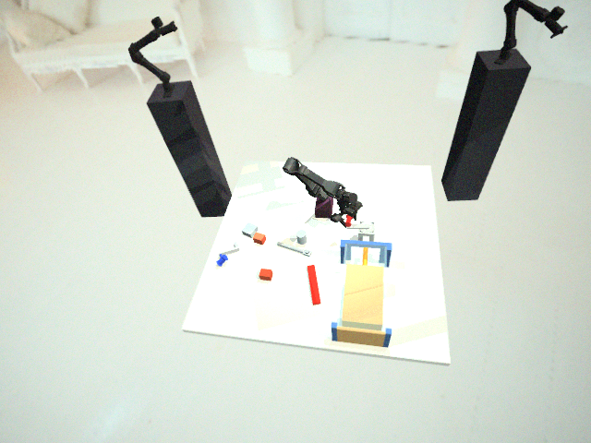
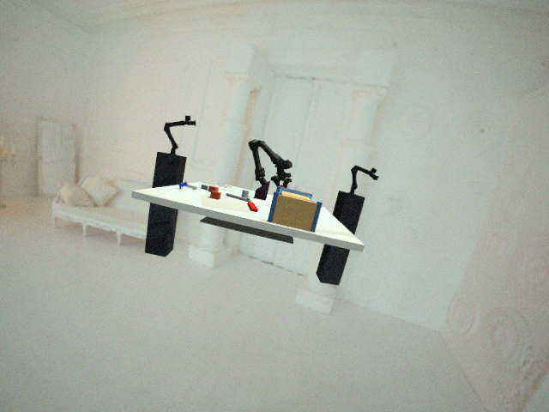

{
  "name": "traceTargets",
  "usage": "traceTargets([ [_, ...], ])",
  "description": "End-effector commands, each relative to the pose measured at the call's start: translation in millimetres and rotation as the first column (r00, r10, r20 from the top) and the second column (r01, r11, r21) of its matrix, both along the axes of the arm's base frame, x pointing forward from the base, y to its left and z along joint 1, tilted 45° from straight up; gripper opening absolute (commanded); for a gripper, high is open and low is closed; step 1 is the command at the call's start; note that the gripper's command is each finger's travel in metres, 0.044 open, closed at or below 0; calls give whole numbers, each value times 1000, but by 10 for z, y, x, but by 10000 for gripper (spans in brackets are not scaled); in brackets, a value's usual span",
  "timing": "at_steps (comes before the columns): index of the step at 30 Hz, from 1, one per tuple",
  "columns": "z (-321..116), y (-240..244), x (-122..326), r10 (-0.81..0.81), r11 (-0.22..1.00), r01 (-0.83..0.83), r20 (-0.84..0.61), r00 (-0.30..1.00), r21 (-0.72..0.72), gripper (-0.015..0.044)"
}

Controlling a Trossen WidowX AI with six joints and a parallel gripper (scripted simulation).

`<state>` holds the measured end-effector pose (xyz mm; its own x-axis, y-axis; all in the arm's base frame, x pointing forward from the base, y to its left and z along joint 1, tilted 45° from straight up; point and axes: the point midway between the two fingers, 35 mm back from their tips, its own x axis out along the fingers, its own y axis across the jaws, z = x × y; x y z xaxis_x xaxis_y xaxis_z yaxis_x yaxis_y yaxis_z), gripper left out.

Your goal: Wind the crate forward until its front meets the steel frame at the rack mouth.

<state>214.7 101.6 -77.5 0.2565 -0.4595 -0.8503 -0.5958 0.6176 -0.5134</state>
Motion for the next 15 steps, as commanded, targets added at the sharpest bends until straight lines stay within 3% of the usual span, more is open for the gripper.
traceTargets([
  [1,1,3,-1,-1,1000,1,-1,1000,2,0],
  [5,1,3,-1,-1,1000,1,-1,1000,2,0],
  [15,0,0,0,0,1000,0,0,1000,0,262],
])
